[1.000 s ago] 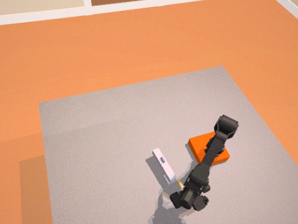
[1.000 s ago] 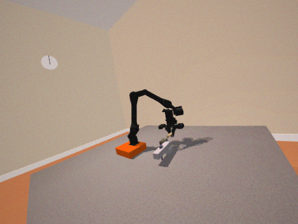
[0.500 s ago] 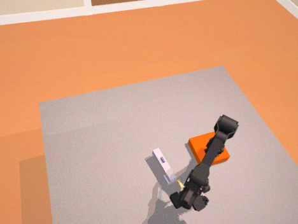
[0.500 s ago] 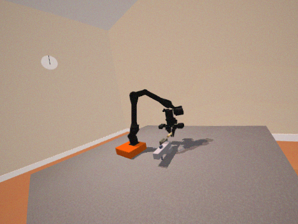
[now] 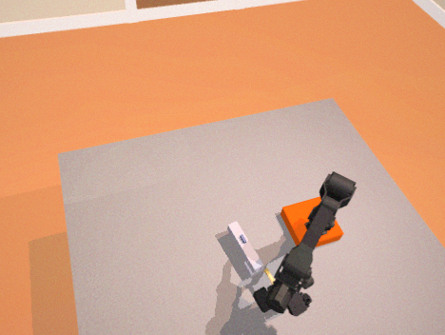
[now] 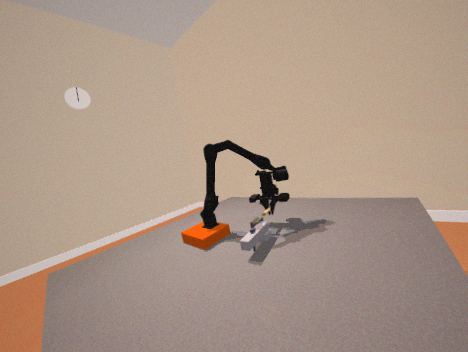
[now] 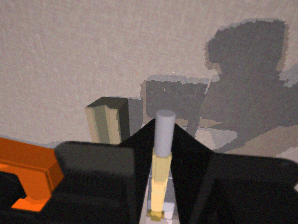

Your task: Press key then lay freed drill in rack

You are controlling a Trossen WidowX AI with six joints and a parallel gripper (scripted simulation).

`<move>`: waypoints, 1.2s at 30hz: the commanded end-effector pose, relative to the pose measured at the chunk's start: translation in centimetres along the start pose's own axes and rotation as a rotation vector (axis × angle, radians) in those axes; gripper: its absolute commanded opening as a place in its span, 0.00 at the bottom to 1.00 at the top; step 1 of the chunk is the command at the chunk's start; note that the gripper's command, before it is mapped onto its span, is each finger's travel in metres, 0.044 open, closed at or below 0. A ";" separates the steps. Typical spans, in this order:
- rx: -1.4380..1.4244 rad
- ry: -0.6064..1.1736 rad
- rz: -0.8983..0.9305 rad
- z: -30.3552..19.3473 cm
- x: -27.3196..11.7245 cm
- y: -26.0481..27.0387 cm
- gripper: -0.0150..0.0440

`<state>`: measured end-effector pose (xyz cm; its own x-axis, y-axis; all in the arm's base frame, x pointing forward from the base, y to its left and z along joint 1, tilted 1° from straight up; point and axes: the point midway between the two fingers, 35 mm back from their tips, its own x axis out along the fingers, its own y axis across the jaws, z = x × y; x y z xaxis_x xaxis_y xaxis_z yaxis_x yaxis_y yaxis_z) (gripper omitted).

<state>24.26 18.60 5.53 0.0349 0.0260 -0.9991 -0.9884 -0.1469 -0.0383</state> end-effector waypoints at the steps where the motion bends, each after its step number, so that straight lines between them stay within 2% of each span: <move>1: 0.001 -0.004 -0.006 0.1 -0.2 -0.2 0.25; 10: 0.001 -0.004 -0.005 0.2 -0.2 -0.1 0.25; 36: 0.001 -0.005 -0.001 1.7 0.0 4.9 0.25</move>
<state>19.84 19.63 5.37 0.0329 0.0318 -0.9990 -0.9878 -0.1512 -0.0373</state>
